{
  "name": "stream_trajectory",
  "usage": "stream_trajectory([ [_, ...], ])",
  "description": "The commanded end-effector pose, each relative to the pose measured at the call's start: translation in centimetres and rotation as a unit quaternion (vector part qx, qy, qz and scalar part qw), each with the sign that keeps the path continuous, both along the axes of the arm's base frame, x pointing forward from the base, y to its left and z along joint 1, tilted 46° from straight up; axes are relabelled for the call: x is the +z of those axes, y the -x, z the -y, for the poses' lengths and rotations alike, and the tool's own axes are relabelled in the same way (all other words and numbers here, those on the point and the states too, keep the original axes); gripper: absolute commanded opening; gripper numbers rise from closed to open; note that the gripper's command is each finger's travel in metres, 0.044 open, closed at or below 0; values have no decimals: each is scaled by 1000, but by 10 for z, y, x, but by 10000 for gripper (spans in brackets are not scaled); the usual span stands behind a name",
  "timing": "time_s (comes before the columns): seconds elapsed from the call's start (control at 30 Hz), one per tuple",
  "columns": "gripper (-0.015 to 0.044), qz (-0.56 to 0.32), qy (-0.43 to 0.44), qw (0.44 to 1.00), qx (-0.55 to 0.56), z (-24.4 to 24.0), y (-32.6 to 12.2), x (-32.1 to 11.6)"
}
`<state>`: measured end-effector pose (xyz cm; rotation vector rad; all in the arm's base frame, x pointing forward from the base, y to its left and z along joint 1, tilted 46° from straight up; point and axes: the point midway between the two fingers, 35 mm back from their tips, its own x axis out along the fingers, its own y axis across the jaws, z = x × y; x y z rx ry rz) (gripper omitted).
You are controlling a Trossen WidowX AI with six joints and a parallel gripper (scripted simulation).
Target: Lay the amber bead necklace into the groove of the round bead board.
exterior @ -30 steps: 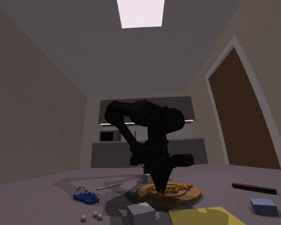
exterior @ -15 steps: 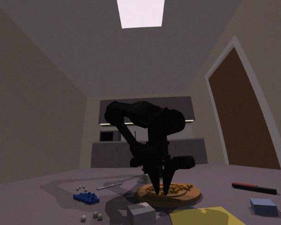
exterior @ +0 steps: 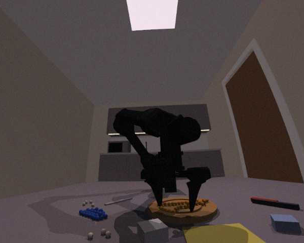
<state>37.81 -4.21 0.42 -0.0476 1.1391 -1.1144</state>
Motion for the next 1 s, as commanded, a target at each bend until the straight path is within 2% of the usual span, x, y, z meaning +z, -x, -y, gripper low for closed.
stream_trajectory([
  [0.0, 440, 2, 1, 1000, -2, -1, 0, 1],
  [0.7, 440, 2, 1, 1000, -2, -1, 0, 1],
  [0.97, 230, 1, 0, 1000, -1, -28, 9, 19],
])
